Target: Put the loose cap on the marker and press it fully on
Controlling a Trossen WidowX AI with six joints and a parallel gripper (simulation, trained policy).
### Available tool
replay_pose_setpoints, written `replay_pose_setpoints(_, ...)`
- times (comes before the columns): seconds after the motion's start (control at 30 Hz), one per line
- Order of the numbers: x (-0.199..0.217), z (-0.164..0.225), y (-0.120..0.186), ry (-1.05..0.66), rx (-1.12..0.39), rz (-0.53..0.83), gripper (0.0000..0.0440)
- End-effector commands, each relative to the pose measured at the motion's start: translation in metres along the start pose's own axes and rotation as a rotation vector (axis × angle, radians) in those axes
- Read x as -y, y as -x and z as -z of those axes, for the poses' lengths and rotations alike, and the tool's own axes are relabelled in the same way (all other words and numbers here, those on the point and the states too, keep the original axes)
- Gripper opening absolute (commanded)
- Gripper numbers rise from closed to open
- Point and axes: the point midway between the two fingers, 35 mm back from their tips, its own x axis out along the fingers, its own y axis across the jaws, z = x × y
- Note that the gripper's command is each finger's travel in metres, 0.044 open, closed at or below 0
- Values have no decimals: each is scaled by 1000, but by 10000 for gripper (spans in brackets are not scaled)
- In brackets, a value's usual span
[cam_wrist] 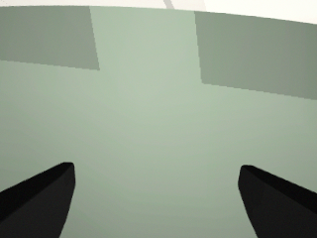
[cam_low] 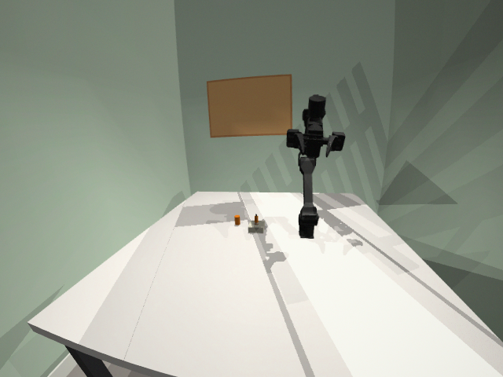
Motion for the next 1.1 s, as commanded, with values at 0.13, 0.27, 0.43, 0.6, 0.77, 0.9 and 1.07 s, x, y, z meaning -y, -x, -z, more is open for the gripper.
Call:
replay_pose_setpoints(0.13,-8,-2,-14,-29,53,-32,336)
replay_pose_setpoints(0.27,-13,-4,-20,-43,76,-49,337)
replay_pose_setpoints(0.43,-20,-5,-27,-63,104,-71,337)
replay_pose_setpoints(0.6,-27,-7,-34,-84,131,-91,337)
replay_pose_setpoints(0.77,-35,-9,-40,-105,157,-112,338)
replay_pose_setpoints(0.9,-42,-11,-45,-124,178,-127,338)
replay_pose_setpoints(1.07,-50,-13,-51,-148,203,-147,338)
